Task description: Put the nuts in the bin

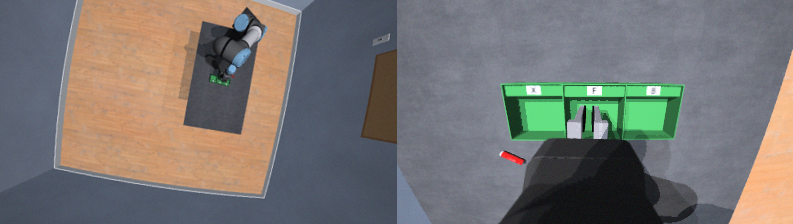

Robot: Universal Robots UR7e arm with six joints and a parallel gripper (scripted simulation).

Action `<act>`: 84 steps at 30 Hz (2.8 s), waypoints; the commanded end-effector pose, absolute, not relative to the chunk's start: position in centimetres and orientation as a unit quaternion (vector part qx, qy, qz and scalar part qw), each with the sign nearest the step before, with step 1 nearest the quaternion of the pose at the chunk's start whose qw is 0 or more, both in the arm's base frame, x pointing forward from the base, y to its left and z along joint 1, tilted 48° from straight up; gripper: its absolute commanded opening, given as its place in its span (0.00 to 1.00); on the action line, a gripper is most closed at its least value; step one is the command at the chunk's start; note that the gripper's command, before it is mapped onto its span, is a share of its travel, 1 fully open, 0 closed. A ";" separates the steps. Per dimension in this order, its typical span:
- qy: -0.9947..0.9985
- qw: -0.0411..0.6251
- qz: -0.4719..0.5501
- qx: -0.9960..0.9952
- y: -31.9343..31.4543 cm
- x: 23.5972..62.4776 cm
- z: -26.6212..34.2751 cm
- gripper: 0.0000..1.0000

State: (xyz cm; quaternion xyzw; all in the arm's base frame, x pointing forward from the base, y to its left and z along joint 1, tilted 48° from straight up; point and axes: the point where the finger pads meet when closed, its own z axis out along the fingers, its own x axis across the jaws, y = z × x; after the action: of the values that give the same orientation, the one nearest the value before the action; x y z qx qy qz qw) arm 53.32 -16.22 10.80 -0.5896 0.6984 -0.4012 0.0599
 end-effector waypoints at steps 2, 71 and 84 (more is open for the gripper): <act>0.697 0.061 -0.404 -0.588 -17.0 54.3 10.1 0.31; 0.697 0.061 -0.403 -0.590 -17.2 54.7 9.3 0.31; 0.697 0.061 -0.403 -0.590 -16.4 53.7 10.5 0.31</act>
State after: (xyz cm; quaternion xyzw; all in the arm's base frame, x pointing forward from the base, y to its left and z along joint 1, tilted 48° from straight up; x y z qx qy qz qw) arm 54.19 -16.86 10.05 -0.5891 0.6972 -0.4038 0.0615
